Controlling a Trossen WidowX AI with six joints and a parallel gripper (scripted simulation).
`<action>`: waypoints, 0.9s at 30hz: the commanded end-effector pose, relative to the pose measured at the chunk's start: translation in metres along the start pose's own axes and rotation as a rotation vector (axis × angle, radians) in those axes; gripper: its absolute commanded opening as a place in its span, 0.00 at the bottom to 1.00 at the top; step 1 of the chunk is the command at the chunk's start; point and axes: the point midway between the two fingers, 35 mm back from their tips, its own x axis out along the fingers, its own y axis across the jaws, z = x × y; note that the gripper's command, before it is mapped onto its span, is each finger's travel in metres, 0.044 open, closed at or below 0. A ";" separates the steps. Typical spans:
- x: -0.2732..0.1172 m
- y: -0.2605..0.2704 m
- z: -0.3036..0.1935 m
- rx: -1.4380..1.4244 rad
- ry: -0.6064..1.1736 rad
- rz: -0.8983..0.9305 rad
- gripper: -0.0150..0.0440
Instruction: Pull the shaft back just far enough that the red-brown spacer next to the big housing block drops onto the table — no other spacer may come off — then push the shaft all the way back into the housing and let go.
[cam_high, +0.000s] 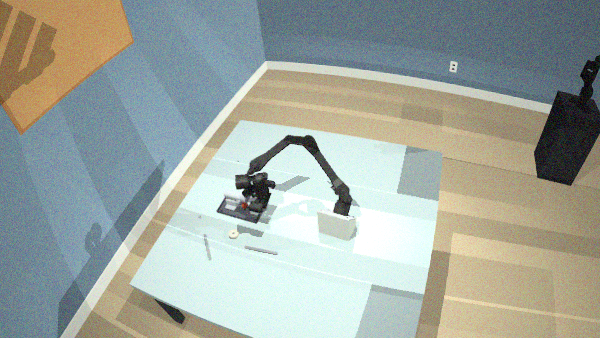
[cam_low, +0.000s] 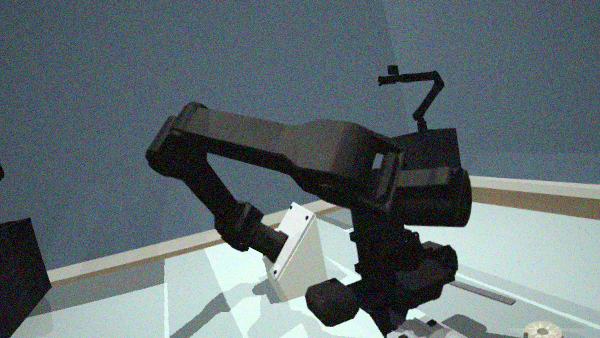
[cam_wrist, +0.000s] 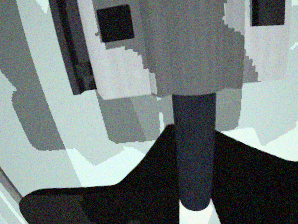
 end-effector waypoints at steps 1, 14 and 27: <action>-0.001 0.000 0.004 0.001 -0.007 0.004 0.25; -0.001 0.000 0.009 0.001 -0.007 0.004 0.25; -0.001 0.000 0.014 0.002 -0.008 0.004 0.25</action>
